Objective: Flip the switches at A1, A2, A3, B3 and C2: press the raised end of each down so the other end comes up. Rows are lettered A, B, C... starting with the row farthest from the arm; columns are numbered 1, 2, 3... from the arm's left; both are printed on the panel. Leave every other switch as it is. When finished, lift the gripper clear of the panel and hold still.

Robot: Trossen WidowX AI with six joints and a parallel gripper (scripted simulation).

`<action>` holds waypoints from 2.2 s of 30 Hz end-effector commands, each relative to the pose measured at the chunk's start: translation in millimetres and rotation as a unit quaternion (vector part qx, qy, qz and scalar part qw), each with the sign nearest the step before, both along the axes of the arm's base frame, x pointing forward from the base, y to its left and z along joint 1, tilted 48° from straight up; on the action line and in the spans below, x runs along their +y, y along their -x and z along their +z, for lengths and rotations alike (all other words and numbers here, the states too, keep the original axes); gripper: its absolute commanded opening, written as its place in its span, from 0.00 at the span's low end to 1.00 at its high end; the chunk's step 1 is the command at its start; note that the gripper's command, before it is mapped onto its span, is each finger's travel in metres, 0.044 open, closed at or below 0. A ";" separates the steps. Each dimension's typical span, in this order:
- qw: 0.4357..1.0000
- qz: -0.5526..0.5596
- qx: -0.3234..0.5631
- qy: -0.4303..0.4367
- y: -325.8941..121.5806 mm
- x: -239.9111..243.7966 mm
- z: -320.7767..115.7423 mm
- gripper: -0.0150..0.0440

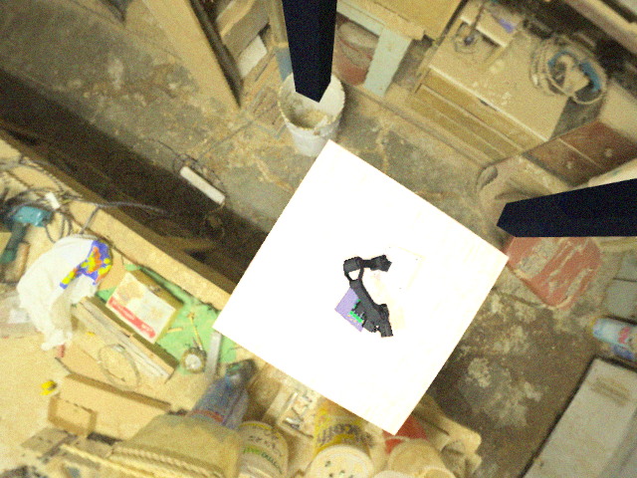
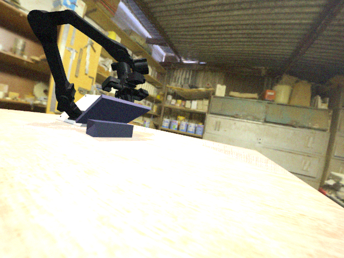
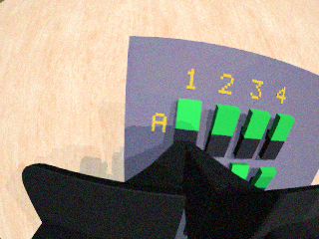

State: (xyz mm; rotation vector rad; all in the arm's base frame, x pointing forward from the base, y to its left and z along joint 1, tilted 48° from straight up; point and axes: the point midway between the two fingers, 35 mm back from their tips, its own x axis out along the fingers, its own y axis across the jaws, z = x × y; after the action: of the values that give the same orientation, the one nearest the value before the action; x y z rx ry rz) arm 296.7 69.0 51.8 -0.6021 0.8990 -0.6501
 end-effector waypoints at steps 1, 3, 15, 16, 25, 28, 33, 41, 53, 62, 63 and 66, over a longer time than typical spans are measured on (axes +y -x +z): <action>1.000 0.000 0.000 0.003 -0.7 -1.9 0.3 0.25; 1.000 0.000 0.000 0.003 -0.8 -2.1 0.1 0.25; 1.000 0.000 0.000 0.003 -1.5 -3.3 -0.7 0.25; 1.000 0.000 0.000 0.003 -1.6 -3.4 -0.7 0.25; 1.000 0.000 0.000 0.003 -2.1 -4.3 -1.3 0.25; 1.000 0.000 0.000 0.003 -2.3 -4.6 -1.5 0.25; 1.000 0.000 0.000 0.000 -1.2 -1.3 -1.3 0.25; 1.000 -0.010 0.010 -0.001 26.0 44.1 31.9 0.25; 1.000 -0.010 0.010 -0.001 15.4 33.2 56.0 0.25; 1.000 -0.019 0.017 -0.003 -0.9 7.4 38.9 0.25; 1.000 -0.019 0.017 -0.003 -0.9 7.4 38.9 0.25; 1.000 -0.019 0.017 -0.003 -3.1 3.7 36.5 0.25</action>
State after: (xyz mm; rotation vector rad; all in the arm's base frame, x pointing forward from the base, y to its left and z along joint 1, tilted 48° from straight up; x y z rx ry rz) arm 297.4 79.4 91.0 -0.5858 0.9453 -0.6671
